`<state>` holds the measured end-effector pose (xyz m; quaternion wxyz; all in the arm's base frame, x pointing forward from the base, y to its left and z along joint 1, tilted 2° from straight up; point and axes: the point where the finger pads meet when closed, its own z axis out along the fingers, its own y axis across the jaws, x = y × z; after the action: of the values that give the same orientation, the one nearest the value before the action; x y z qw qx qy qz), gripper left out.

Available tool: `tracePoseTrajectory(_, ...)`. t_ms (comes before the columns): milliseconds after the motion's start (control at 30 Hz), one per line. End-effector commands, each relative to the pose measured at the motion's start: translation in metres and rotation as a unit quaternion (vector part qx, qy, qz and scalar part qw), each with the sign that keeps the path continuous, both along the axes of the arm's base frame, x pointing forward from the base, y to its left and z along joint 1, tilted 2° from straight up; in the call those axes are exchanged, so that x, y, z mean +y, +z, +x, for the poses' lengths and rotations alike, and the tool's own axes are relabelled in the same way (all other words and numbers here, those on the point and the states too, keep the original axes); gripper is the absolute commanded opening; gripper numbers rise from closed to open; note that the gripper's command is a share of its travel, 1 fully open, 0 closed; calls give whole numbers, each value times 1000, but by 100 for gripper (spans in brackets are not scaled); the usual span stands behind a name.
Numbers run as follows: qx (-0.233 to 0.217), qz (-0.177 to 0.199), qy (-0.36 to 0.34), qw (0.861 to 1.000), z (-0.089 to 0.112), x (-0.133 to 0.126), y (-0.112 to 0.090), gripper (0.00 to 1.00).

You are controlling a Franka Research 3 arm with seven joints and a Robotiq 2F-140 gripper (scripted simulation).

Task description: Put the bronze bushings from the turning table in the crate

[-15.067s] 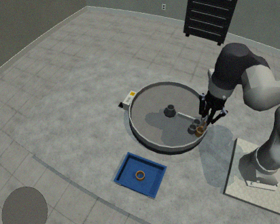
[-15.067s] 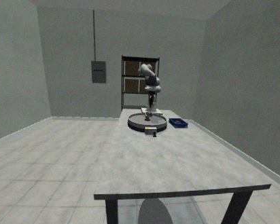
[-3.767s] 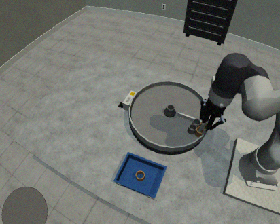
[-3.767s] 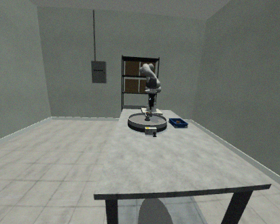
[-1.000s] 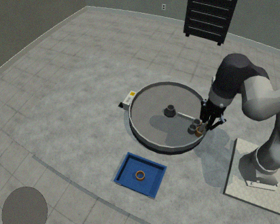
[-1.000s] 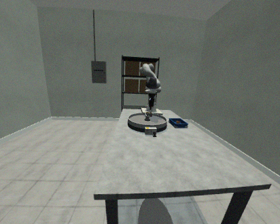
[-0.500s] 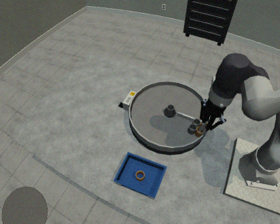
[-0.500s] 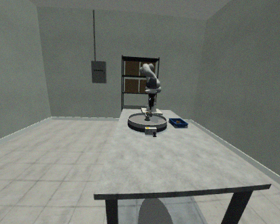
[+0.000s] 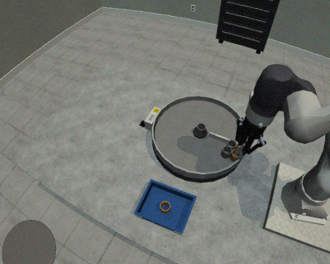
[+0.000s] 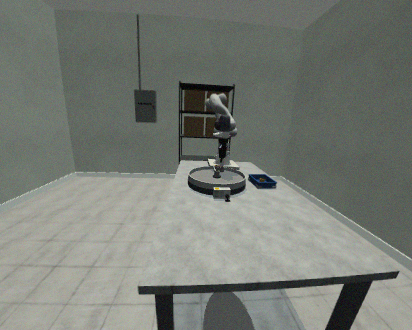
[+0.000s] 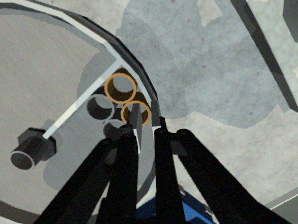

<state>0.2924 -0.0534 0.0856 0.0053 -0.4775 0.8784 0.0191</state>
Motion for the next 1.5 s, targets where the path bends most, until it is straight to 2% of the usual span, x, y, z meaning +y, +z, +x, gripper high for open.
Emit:
tracePoseTrajectory(0,-3,0,3,1000,1,0,-5,10)
tracePoseTrajectory(1300,-3,0,3,1000,1,0,-7,10)
tracePoseTrajectory(1333,-3,0,3,1000,1,0,-7,0)
tracePoseTrajectory(1467,-3,0,3,1000,1,0,-7,0)
